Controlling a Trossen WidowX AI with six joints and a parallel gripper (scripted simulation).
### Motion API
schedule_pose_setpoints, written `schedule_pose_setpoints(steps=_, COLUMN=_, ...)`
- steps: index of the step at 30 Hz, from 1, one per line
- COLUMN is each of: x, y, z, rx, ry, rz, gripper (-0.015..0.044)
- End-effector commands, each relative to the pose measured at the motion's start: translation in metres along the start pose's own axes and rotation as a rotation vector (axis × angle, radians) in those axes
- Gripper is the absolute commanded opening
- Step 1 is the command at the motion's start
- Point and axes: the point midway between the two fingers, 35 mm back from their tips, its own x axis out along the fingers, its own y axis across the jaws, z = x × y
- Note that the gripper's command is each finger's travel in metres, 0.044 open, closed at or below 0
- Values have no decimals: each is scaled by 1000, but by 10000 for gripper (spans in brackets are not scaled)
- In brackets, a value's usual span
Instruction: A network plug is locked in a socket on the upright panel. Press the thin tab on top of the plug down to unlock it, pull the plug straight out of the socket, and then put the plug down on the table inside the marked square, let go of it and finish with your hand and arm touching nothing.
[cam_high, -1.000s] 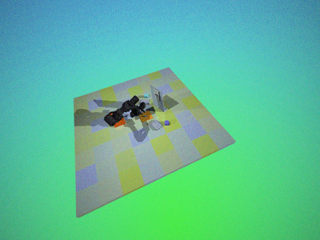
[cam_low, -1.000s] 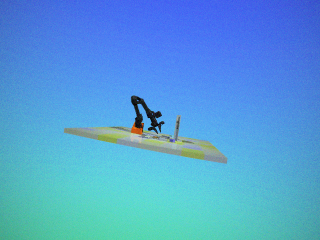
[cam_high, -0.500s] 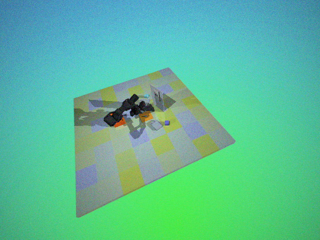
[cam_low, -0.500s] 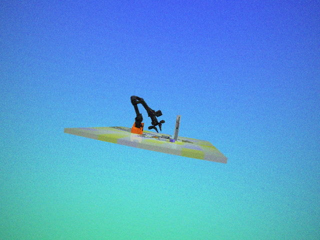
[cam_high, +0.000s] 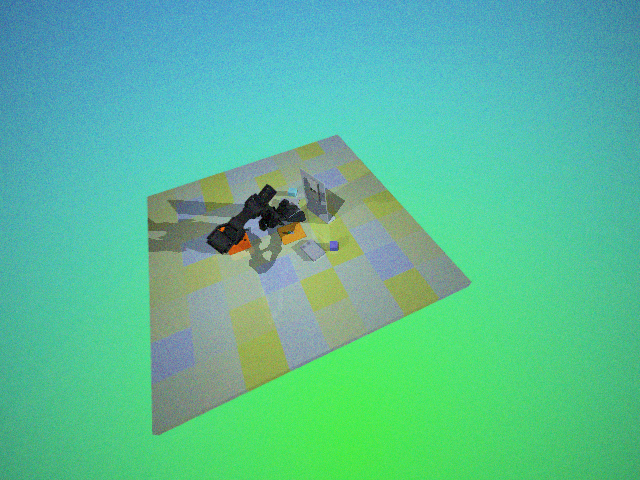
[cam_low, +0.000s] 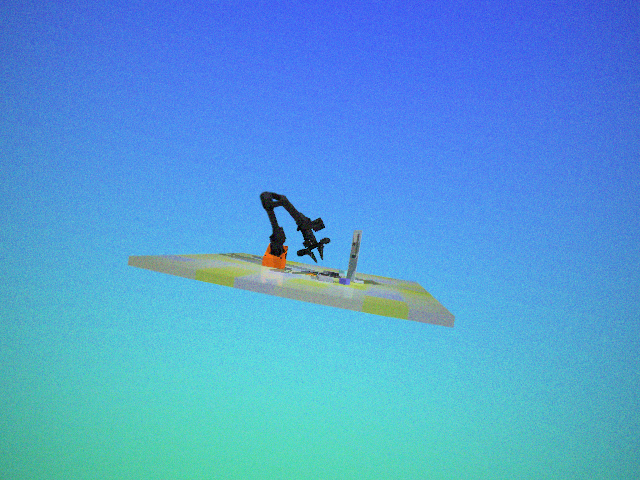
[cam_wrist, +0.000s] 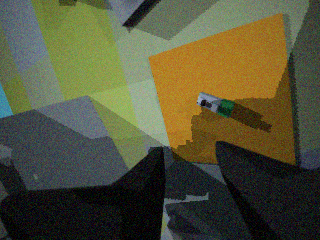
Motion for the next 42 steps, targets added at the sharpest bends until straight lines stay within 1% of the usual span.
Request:
schedule_pose_setpoints(steps=1, x=-5, y=5, z=0, rx=6, ry=-4, rz=5, gripper=156)
schedule_pose_setpoints(steps=42, x=-44, y=25, z=6, rx=3, ry=-15, rz=18, gripper=156)
